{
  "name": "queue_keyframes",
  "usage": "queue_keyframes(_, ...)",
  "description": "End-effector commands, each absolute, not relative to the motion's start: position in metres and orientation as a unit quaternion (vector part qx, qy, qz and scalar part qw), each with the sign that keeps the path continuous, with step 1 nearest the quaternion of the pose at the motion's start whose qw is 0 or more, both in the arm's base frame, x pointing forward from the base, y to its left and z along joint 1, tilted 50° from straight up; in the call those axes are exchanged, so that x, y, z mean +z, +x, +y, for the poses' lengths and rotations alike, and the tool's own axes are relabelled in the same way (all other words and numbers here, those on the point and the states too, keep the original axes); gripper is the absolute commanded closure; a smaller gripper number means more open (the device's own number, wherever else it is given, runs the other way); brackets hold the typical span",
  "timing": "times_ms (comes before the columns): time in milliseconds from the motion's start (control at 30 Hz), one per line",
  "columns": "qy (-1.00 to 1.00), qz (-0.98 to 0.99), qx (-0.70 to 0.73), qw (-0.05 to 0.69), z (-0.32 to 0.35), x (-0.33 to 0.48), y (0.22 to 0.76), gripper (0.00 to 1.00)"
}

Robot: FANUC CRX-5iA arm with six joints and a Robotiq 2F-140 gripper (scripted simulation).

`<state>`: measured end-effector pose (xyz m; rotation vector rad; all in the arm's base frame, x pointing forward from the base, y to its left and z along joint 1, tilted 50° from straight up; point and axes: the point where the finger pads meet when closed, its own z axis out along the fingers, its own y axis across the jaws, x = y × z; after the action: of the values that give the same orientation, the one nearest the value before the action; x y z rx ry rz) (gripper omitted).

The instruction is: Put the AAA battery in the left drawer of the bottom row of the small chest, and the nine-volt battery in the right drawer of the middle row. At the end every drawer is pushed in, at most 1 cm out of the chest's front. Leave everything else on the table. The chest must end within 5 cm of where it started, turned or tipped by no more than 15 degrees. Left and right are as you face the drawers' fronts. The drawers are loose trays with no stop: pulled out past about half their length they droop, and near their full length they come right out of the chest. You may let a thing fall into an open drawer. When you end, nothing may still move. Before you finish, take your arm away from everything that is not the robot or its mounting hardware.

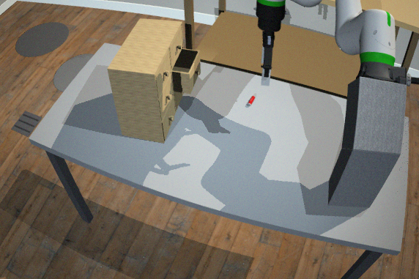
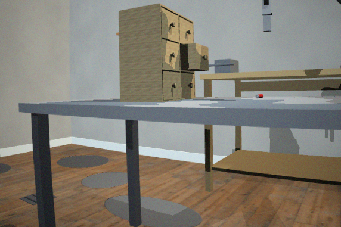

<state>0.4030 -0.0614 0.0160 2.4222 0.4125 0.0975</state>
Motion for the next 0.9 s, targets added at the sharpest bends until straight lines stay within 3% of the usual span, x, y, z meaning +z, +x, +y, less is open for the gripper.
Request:
queue_keyframes(0,0.944,0.205,0.02,0.257,-0.041,-0.042,0.4,0.0)
queue_keyframes(133,0.951,0.236,0.021,0.197,-0.022,-0.077,0.398,0.0)
queue_keyframes(233,0.951,0.236,0.021,0.197,-0.022,-0.077,0.398,0.0)
queue_keyframes(300,0.954,0.267,0.034,0.132,0.001,-0.11,0.398,0.0)
queue_keyframes(667,0.928,0.33,0.172,-0.026,0.061,-0.159,0.434,0.0)
queue_keyframes(867,0.897,0.341,0.277,-0.044,0.063,-0.149,0.471,0.0)
